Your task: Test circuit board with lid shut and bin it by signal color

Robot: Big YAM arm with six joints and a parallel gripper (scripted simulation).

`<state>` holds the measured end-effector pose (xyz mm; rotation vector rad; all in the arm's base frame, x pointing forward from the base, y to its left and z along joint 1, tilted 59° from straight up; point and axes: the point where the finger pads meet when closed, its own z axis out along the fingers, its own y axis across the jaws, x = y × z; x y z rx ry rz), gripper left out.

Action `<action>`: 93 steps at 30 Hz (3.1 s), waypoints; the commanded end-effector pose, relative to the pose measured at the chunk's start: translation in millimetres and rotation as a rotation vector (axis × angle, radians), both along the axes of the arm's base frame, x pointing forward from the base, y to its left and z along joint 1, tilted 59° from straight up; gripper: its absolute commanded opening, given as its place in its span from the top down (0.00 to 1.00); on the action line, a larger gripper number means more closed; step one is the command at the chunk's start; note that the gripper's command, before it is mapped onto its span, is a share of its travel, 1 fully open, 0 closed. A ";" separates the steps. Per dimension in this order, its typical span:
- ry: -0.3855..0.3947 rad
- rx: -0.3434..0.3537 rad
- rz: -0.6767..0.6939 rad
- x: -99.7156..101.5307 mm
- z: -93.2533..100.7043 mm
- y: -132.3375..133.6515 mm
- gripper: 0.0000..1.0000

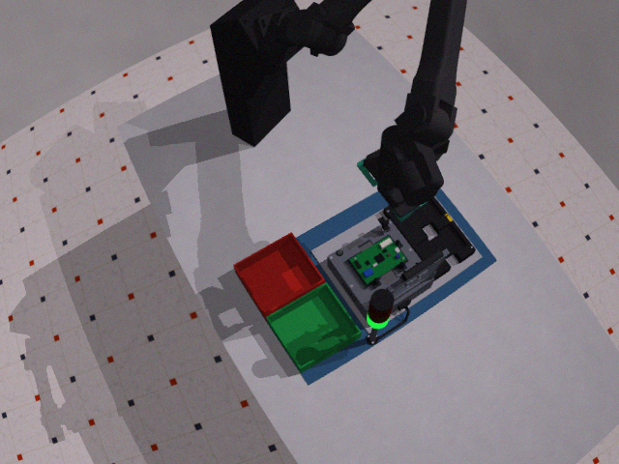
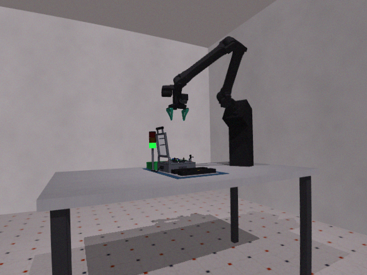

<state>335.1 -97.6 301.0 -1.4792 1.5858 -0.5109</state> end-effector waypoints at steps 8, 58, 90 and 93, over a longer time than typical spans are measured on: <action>-0.036 -0.030 -0.016 -2.0 10.6 -9.2 0.08; -0.057 -0.012 0.000 170.2 -85.0 53.4 0.08; -0.021 -0.004 -0.002 179.7 -107.7 55.2 0.08; -0.020 -0.004 -0.002 183.2 -110.3 56.6 0.08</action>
